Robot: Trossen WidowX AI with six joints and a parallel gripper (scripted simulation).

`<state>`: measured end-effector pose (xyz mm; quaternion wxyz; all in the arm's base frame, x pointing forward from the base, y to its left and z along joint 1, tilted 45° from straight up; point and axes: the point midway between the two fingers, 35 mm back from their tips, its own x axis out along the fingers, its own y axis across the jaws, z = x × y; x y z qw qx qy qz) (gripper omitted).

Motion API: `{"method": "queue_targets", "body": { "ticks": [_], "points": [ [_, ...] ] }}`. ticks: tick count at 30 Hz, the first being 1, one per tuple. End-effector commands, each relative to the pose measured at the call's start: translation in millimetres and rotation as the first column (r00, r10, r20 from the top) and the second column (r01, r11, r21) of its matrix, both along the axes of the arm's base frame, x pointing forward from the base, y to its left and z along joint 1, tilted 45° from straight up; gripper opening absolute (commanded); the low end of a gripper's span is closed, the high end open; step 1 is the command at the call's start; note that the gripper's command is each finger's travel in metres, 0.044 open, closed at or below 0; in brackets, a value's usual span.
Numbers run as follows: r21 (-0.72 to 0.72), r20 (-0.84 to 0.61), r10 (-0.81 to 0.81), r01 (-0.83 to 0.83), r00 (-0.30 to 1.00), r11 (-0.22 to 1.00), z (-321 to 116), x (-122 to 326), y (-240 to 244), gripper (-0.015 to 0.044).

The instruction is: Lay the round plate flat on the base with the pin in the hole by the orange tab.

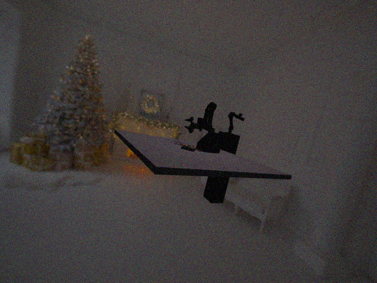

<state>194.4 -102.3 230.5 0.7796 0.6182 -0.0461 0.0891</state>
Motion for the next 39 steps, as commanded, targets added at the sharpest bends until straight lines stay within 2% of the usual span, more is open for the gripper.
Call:
{"method": "queue_targets", "body": {
  "ticks": [1,4,7,10,15,18,21,24,26,29,32,35,39],
  "points": [
    [0.006,0.001,-0.001,0.001,1.000,1.000,-0.1,1.4,-1.0,0.0374],
    [0.088,-0.013,-0.014,0.015,1.000,0.996,-5.3,22.5,-13.4,0.0295],
    [0.172,-0.085,-0.036,0.050,0.996,0.984,-23.4,53.6,-23.3,0.0216],
    [0.199,-0.151,-0.042,0.072,0.988,0.977,-39.3,71.0,-24.0,0.0137],
    [0.185,-0.412,-0.045,0.132,0.910,0.974,-100.5,115.0,-7.9,0.0006],
    [0.144,-0.510,-0.043,0.135,0.859,0.980,-124.6,125.2,3.6,0.0000],
    [0.039,-0.666,-0.048,0.099,0.744,0.994,-165.6,134.7,27.8,0.0000],
    [-0.102,-0.804,-0.080,-0.004,0.589,0.995,-207.4,133.1,56.0,0.0000],
    [-0.135,-0.829,-0.095,-0.032,0.551,0.990,-216.1,130.9,61.7,0.0000],
    [-0.273,-0.905,-0.183,-0.195,0.384,0.942,-249.3,116.1,83.9,0.0000],
    [-0.391,-0.919,-0.321,-0.418,0.230,0.820,-275.1,94.0,102.1,0.0000],
    [-0.426,-0.901,-0.396,-0.528,0.177,0.735,-283.4,83.2,108.6,0.0000],
    [-0.438,-0.779,-0.616,-0.804,0.116,0.402,-294.0,55.8,121.1,0.0000]
  ]
}}
